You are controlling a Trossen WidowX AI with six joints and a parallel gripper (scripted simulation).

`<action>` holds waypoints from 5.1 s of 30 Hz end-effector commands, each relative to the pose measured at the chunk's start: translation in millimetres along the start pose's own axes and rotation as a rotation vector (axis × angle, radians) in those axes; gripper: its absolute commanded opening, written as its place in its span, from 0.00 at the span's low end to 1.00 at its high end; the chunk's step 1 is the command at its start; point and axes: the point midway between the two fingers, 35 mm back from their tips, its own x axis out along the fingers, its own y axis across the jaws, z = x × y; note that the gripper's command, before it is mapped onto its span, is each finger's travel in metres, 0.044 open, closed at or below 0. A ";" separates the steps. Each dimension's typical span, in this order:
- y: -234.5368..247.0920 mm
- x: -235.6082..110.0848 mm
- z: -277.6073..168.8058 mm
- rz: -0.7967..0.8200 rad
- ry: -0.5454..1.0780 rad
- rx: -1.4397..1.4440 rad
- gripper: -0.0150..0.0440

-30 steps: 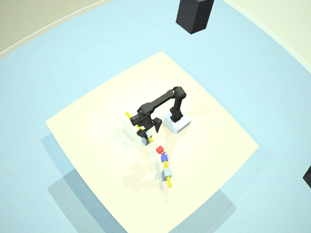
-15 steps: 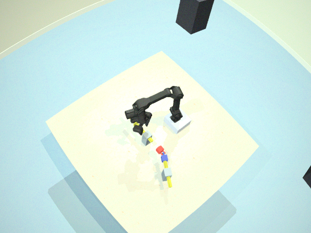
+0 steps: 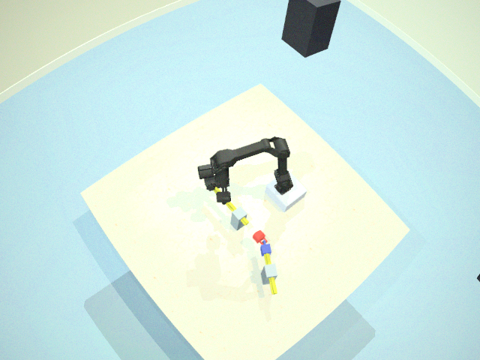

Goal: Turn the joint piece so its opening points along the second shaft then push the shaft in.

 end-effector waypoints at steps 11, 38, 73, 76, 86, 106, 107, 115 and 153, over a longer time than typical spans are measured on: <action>-58.2 -16.8 31.0 -0.155 -0.023 -0.463 1.00; -86.1 -3.0 43.0 -0.203 -0.052 -0.167 1.00; -97.2 45.0 44.9 -0.148 -0.153 0.928 1.00; -97.2 45.0 44.9 -0.148 -0.153 0.928 1.00; -99.0 56.9 45.7 -0.148 -0.153 0.928 1.00; -101.5 73.4 46.0 -0.148 -0.152 0.928 0.64; -101.5 73.4 46.0 -0.148 -0.152 0.928 0.60; -101.5 73.4 46.0 -0.148 -0.152 0.928 0.43; -95.2 75.8 41.8 -0.147 -0.153 0.927 0.25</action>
